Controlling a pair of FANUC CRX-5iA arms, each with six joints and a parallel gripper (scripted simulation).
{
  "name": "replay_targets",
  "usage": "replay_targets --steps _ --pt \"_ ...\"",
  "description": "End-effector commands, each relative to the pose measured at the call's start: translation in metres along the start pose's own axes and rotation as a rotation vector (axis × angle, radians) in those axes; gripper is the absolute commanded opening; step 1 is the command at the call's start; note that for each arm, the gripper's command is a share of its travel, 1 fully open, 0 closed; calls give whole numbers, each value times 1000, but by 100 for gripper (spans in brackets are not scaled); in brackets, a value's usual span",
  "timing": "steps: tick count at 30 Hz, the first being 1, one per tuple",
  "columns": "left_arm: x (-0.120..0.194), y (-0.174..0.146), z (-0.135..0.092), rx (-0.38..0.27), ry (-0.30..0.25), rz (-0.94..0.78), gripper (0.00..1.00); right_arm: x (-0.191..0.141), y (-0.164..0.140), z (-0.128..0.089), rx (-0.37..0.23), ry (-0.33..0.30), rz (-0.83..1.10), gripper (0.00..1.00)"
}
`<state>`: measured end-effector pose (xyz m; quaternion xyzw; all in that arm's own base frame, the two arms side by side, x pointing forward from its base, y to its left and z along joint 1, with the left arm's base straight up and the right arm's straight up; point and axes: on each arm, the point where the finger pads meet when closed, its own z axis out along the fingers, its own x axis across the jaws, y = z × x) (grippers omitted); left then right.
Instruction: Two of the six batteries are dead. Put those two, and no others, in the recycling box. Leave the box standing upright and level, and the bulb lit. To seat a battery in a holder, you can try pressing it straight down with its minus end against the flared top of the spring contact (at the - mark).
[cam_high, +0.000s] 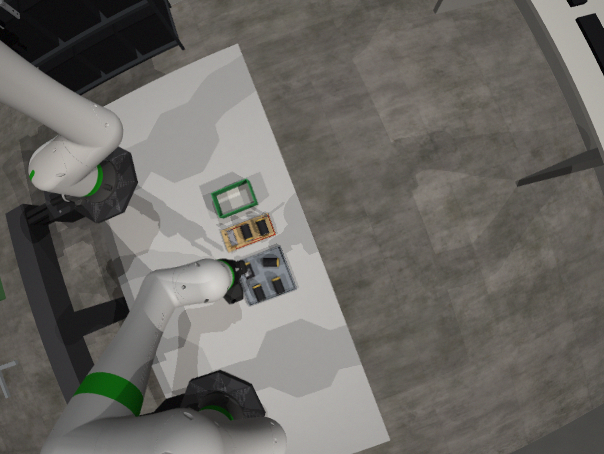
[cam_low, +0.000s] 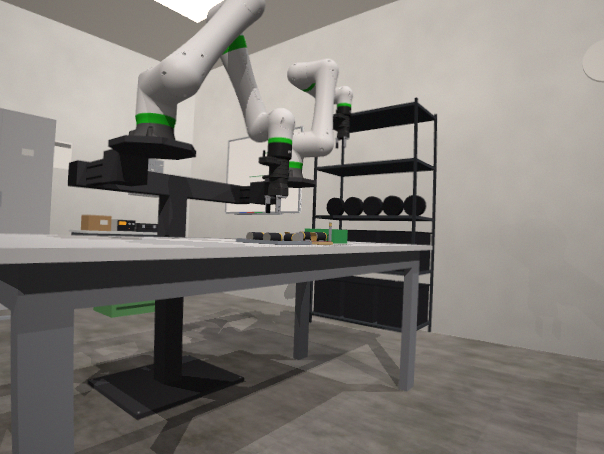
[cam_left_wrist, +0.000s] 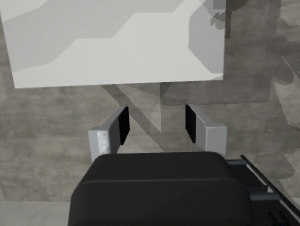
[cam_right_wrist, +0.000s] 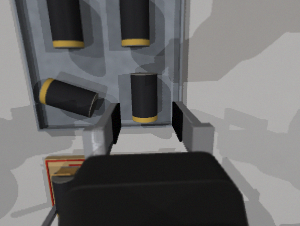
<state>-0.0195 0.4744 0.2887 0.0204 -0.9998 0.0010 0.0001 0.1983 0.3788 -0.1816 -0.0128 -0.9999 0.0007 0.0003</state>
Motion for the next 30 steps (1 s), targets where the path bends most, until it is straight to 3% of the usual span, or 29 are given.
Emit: replay_targets --steps 1,30 --pt "0 0 -1 -2 0 0 100 -1 3 43 -3 -1 0 90" --pt "0 0 -1 -2 0 0 100 -1 3 47 -3 -1 0 90"
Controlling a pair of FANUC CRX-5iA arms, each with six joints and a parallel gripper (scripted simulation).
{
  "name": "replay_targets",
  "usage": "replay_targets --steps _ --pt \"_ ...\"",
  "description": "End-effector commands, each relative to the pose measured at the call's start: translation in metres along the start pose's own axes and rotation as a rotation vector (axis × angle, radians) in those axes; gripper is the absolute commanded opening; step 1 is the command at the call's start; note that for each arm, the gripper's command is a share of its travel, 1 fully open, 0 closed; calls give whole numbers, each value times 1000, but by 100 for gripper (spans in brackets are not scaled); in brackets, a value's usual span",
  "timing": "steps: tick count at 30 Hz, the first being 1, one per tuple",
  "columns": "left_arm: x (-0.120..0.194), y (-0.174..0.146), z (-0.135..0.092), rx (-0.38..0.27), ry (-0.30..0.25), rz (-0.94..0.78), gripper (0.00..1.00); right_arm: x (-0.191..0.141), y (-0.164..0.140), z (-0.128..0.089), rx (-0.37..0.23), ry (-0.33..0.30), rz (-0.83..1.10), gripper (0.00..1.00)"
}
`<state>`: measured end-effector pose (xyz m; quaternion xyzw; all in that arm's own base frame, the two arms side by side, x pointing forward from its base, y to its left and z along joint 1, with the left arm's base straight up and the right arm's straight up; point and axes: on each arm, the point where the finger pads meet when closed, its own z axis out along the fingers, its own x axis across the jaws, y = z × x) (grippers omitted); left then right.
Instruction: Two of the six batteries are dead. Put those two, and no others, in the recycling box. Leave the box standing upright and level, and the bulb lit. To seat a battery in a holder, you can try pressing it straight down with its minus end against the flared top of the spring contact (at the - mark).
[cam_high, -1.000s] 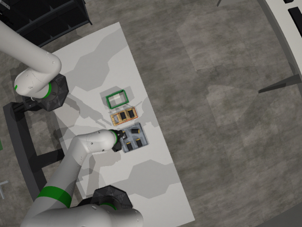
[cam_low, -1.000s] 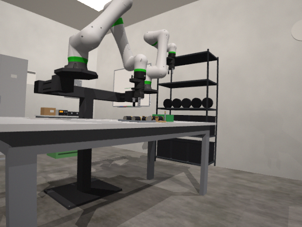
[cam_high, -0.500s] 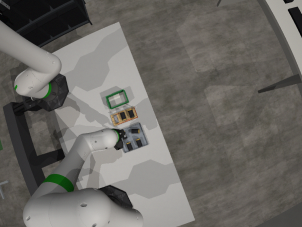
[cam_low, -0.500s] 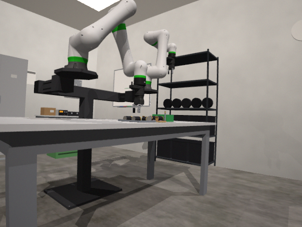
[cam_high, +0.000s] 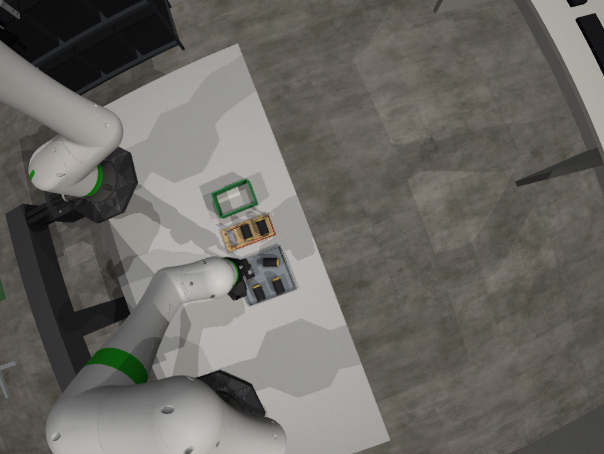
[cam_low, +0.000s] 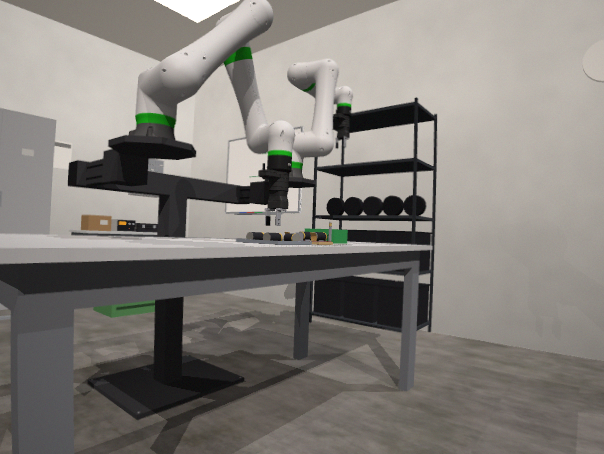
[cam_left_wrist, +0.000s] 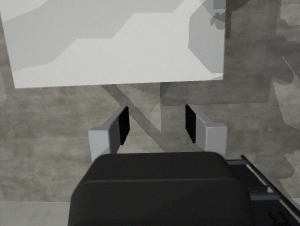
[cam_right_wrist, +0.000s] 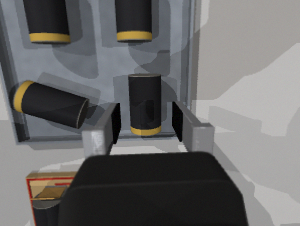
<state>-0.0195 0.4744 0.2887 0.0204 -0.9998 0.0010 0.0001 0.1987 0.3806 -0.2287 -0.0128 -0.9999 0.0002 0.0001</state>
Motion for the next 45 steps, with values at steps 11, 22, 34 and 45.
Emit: replay_targets --steps 11,22,34,45 --pt "0 0 -1 -2 0 0 100 0 1 0 -2 -1 0 90" --pt "0 0 -1 -2 0 0 100 0 1 34 -2 -1 0 90" --pt "0 0 -1 -2 0 0 100 0 1 42 -2 -1 0 90" --pt "0 0 -1 -2 0 0 100 0 1 44 -2 -1 0 90"
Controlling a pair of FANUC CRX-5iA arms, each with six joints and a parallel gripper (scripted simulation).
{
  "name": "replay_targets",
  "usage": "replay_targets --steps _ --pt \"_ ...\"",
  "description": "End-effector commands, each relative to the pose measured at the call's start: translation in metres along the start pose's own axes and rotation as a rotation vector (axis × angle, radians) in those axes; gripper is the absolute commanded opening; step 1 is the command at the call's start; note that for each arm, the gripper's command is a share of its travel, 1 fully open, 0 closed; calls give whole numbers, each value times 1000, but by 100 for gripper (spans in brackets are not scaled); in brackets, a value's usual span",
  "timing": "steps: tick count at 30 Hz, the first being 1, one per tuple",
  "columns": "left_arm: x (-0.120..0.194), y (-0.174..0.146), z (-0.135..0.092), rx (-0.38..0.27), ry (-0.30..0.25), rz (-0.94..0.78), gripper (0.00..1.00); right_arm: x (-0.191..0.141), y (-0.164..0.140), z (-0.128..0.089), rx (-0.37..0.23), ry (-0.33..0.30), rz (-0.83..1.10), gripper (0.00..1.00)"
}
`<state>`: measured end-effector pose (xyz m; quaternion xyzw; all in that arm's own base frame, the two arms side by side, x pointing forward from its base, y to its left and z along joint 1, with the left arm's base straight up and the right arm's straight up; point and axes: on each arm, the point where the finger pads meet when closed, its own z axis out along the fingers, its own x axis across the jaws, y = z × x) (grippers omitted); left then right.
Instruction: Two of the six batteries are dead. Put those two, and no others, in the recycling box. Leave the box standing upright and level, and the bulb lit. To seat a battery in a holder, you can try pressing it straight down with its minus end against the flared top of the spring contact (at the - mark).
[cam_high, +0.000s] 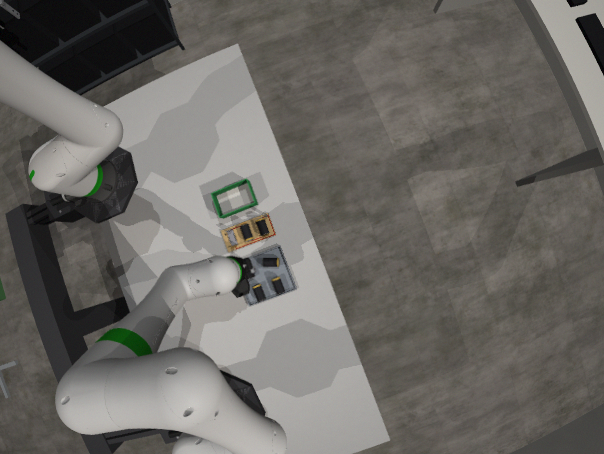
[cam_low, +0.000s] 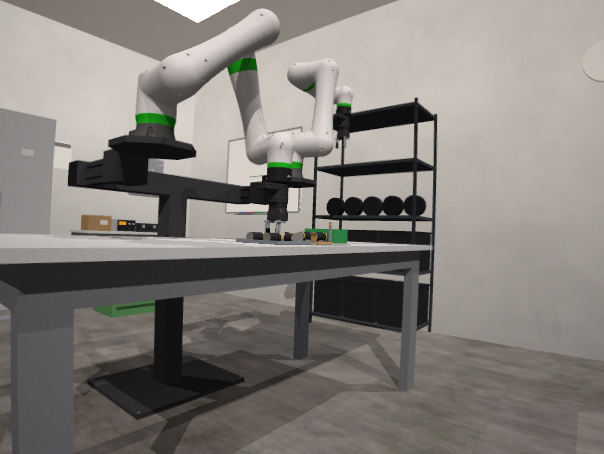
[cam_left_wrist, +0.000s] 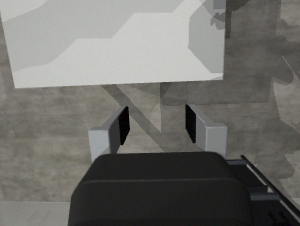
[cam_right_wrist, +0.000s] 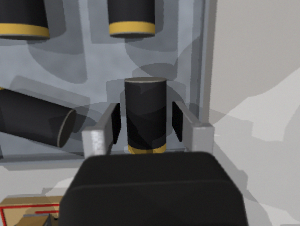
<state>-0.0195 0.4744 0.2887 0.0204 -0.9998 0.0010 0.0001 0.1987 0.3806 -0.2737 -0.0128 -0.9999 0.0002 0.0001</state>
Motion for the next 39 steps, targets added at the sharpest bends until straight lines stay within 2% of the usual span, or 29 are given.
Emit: replay_targets --steps 1,2,33,39 --pt "0 0 -1 -2 0 0 100 0 1 -1 -2 -1 0 90" --pt "0 0 -1 -2 0 0 100 0 1 -1 -2 -1 0 57" --pt "0 0 -1 -2 0 0 100 0 1 -1 -2 -1 0 57" --pt "0 0 -1 -2 0 0 100 0 1 -16 -2 -1 0 57"
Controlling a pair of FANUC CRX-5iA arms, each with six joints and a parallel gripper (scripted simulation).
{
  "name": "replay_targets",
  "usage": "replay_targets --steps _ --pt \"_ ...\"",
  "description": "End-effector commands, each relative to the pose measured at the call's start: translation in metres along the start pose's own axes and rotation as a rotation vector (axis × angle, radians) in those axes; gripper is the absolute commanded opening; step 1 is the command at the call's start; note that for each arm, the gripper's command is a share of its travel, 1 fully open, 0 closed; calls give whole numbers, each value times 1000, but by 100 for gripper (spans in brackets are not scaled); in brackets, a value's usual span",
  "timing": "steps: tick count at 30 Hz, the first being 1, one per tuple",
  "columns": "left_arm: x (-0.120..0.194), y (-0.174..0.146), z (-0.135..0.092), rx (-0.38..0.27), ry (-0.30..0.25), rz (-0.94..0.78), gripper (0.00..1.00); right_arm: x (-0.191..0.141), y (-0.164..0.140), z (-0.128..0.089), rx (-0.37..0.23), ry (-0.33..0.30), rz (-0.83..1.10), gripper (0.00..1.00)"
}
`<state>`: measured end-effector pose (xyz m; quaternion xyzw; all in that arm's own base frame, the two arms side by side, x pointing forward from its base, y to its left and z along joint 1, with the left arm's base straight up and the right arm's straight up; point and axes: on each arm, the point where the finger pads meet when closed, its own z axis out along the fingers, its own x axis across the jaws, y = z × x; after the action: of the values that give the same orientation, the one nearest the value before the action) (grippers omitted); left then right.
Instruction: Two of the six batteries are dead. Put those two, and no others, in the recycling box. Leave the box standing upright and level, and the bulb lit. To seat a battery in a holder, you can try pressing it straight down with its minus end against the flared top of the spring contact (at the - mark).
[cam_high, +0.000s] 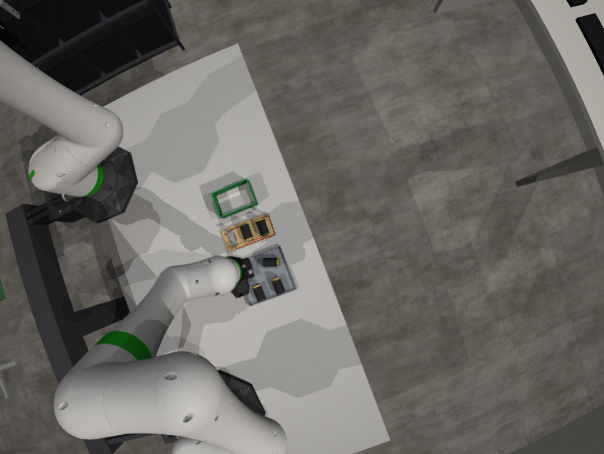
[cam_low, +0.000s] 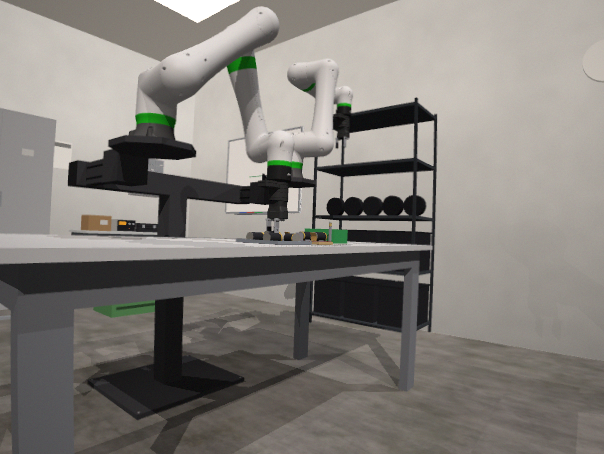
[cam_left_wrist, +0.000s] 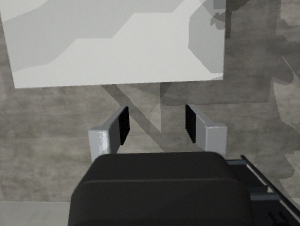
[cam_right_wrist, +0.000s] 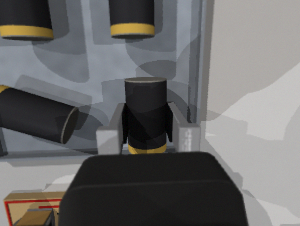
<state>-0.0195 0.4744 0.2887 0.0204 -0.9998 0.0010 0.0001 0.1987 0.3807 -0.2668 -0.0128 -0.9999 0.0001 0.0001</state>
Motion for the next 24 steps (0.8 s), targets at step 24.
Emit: replay_targets --steps 24 --pt "0 0 -1 -2 0 0 100 0 1 -114 -2 -1 0 57"
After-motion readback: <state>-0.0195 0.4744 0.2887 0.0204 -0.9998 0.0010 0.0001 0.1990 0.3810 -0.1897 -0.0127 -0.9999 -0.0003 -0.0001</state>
